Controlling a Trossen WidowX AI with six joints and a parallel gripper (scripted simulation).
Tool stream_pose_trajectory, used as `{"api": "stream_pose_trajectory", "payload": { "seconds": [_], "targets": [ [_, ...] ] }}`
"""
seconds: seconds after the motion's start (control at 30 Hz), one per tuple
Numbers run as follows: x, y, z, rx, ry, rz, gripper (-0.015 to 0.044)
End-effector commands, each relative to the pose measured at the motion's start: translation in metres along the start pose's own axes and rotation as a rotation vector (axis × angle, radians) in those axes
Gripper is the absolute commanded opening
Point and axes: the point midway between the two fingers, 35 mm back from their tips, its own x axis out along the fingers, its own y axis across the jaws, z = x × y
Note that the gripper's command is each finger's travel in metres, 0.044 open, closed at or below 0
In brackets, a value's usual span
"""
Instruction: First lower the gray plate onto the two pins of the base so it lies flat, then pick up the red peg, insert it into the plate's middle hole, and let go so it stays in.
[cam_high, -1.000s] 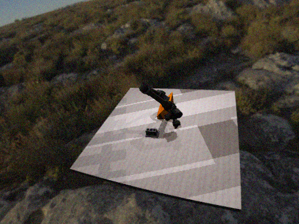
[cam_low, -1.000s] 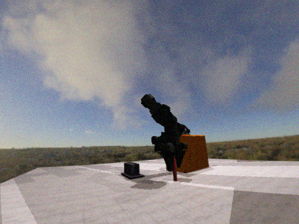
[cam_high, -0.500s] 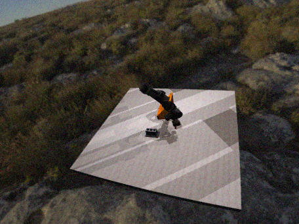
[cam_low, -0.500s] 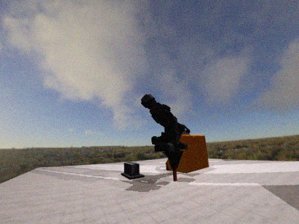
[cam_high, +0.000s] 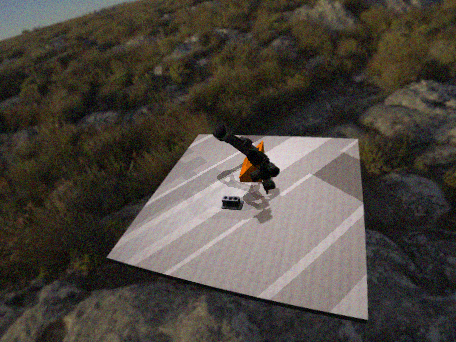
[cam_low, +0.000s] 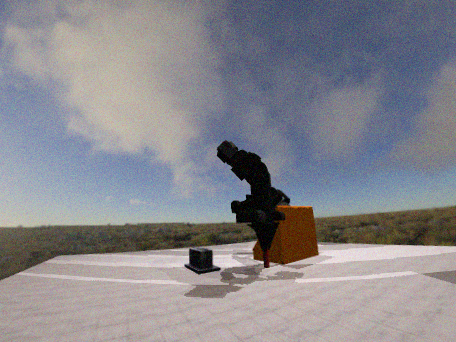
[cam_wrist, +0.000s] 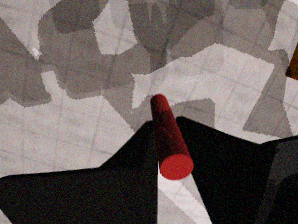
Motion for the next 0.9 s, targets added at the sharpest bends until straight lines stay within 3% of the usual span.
{"api": "stream_pose_trajectory", "payload": {
  "seconds": [0.0,0.5,0.87],
  "targets": [
    [-0.013,0.005,0.000,0.011,0.010,0.010,0.0000],
    [-0.061,0.006,-0.001,0.011,0.011,0.010,0.0000],
    [-0.053,0.013,0.022,-0.001,0.015,0.008,0.0000]
  ]
}}
